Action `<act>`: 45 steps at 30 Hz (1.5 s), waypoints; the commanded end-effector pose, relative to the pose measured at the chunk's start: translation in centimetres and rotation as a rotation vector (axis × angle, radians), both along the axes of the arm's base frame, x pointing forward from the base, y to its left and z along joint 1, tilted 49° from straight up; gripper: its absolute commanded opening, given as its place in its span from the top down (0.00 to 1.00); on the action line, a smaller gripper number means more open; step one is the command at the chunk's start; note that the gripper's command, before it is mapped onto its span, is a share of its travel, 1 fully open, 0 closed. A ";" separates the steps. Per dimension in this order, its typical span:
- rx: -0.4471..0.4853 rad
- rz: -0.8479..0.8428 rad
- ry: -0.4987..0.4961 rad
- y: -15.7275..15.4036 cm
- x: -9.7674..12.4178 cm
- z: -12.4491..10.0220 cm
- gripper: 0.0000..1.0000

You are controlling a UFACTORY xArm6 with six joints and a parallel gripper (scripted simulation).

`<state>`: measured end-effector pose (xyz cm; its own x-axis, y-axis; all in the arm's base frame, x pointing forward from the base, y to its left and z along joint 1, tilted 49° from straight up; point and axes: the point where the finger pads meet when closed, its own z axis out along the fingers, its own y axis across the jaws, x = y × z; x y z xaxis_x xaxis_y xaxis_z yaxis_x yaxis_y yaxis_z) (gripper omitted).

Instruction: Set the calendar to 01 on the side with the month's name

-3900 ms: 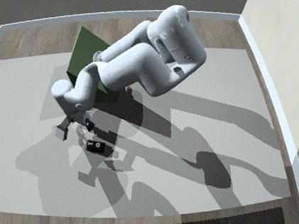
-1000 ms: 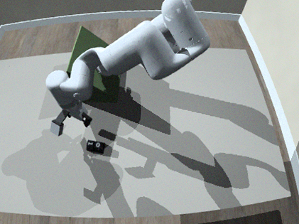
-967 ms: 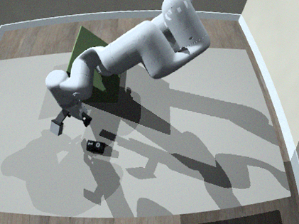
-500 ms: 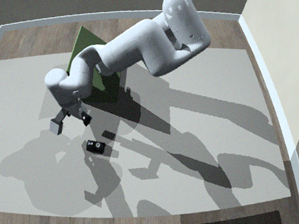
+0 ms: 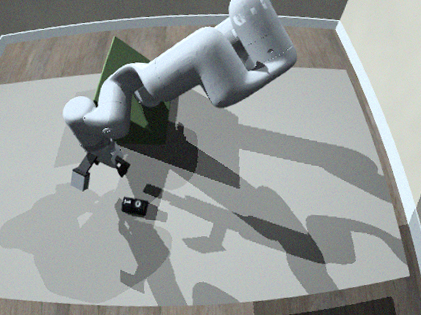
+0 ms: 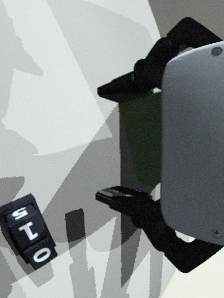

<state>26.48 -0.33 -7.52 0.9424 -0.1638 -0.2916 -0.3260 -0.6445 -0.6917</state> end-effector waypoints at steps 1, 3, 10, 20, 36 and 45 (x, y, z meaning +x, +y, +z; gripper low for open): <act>0.003 0.043 -0.053 -0.1 0.2 0.1 0.00; 0.006 0.074 -0.088 -0.1 0.3 0.1 0.00; 0.018 0.180 -0.208 -0.1 0.6 0.3 0.00; 0.041 0.400 -0.457 0.0 1.3 0.6 0.00; 0.078 0.744 -0.845 0.1 2.3 1.2 0.00; 0.098 0.932 -1.055 0.2 2.8 1.5 0.00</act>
